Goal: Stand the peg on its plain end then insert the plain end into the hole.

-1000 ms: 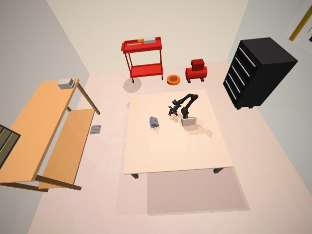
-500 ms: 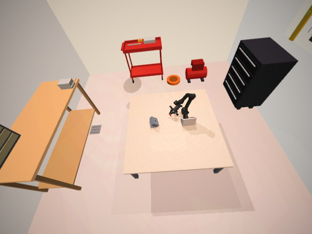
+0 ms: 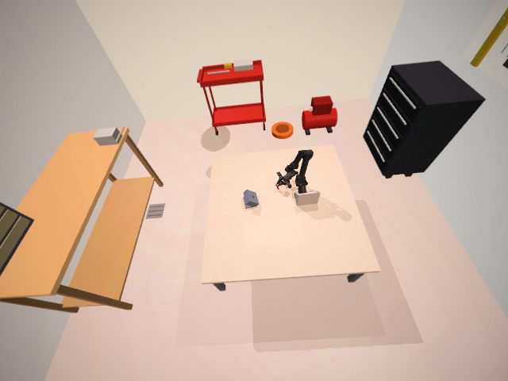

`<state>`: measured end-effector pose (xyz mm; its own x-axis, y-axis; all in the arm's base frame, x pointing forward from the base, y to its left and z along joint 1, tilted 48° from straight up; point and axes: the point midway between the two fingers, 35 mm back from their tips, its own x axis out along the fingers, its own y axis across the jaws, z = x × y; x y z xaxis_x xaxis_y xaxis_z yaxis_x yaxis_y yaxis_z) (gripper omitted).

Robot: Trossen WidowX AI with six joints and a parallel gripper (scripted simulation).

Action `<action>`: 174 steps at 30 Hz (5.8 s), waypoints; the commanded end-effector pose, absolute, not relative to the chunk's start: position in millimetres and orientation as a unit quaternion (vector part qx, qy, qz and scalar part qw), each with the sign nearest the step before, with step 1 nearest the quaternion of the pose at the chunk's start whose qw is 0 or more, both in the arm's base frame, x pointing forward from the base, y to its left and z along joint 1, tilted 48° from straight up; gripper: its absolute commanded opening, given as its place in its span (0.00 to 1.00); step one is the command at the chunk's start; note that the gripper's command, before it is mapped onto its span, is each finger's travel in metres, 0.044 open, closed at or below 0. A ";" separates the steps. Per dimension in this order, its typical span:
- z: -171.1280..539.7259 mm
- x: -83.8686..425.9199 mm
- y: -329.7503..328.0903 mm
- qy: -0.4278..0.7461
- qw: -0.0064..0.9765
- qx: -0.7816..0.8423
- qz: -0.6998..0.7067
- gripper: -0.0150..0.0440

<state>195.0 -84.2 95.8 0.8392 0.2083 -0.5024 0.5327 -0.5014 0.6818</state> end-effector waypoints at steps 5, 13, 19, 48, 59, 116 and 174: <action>96.7 191.5 -87.1 0.232 0.440 0.854 -0.154 0.34; 98.6 189.3 -87.2 0.225 0.443 0.852 -0.166 0.34; 100.1 186.2 -88.3 0.225 0.443 0.852 -0.166 0.34; 96.6 185.1 -93.6 0.225 0.445 0.850 -0.168 0.34; 96.4 183.5 -95.4 0.228 0.448 0.849 -0.163 0.34; 95.9 177.5 -99.3 0.248 0.451 0.848 -0.129 0.34; 96.6 177.9 -97.1 0.249 0.451 0.847 -0.127 0.61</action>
<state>177.9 -97.3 96.7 0.8439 0.3081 -0.4392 0.5364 -0.4678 0.7025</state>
